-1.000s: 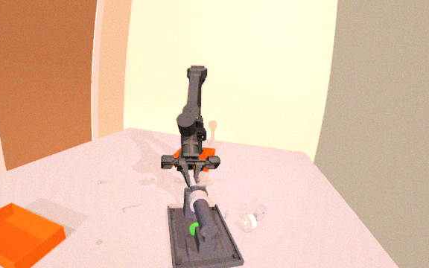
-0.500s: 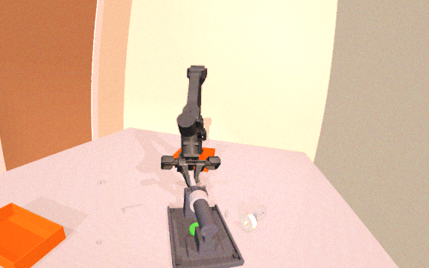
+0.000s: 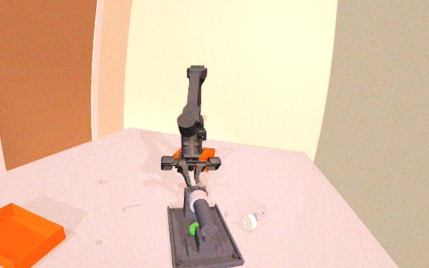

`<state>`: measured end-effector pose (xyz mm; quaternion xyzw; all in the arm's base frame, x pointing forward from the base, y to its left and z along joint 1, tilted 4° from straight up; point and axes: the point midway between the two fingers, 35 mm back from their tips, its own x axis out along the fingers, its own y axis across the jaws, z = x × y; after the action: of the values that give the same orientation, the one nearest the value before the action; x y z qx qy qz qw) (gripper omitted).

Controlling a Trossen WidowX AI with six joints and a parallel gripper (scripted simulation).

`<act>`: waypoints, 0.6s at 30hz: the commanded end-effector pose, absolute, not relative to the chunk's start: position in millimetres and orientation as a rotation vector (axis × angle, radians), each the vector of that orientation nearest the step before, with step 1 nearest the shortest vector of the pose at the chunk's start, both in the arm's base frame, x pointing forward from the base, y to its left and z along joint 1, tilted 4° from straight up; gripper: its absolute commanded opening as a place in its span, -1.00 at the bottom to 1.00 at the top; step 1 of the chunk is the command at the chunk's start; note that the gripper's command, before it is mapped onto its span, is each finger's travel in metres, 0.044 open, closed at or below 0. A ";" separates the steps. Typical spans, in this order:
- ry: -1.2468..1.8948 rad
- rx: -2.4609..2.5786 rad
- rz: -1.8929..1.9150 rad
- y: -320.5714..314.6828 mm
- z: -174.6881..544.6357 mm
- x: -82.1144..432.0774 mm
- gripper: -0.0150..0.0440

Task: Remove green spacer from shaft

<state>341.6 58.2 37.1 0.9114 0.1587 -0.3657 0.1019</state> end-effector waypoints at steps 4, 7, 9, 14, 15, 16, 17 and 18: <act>0.468 2.697 -1.071 59.9 39.4 346.0 -0.49; 0.468 2.697 -1.071 60.3 39.4 346.9 -0.49; 0.468 2.697 -1.071 60.5 39.5 347.5 -0.49; 0.468 2.697 -1.071 61.1 39.5 348.9 -0.49; 0.468 2.697 -1.071 61.2 39.5 349.2 -0.49; 0.468 2.697 -1.071 61.3 39.5 349.5 -0.49; 0.468 2.697 -1.071 61.4 39.5 349.8 -0.49; 0.468 2.697 -1.071 61.5 39.5 350.0 -0.49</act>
<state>346.7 60.2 37.3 0.9115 0.1587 -0.3654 0.1020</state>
